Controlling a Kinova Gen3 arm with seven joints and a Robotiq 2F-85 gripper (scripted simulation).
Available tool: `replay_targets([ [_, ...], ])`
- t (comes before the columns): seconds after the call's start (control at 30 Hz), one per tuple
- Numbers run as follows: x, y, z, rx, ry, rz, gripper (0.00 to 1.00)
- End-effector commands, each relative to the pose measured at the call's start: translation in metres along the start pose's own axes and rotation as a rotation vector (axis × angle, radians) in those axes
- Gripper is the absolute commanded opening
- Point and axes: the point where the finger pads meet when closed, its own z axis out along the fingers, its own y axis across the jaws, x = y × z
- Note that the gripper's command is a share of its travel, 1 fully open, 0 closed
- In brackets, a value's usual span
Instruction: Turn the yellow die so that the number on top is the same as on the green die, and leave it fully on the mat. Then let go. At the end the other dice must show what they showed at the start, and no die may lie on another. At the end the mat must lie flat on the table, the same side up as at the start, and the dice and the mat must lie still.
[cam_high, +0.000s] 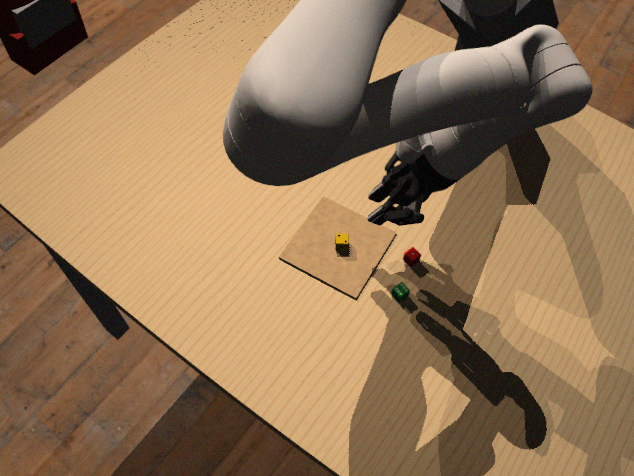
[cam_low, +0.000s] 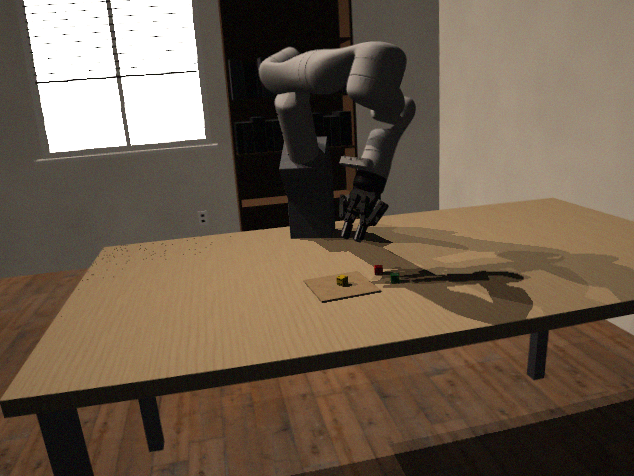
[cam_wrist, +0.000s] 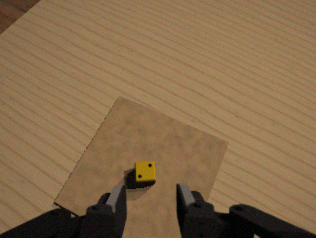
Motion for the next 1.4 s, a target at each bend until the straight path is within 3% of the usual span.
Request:
replay_targets([
  [0.0,0.038,-0.003,0.005,-0.003,-0.053,0.059,0.35],
  [0.07,0.042,-0.003,0.005,0.000,-0.122,0.058,0.35],
  [0.1,0.042,-0.003,0.005,0.000,-0.122,0.058,0.35],
  [0.3,0.051,-0.002,0.004,0.002,-0.279,0.060,0.35],
  [0.37,0.051,-0.002,0.004,0.002,-0.279,0.060,0.35],
  [0.67,0.059,-0.001,0.003,0.006,-0.425,0.059,0.35],
  [0.87,0.062,-0.001,0.003,0.011,-0.478,0.058,0.35],
  [1.33,0.065,-0.002,0.002,0.018,-0.505,0.057,0.35],
  [1.37,0.065,-0.002,0.002,0.018,-0.505,0.057,1.00],
])
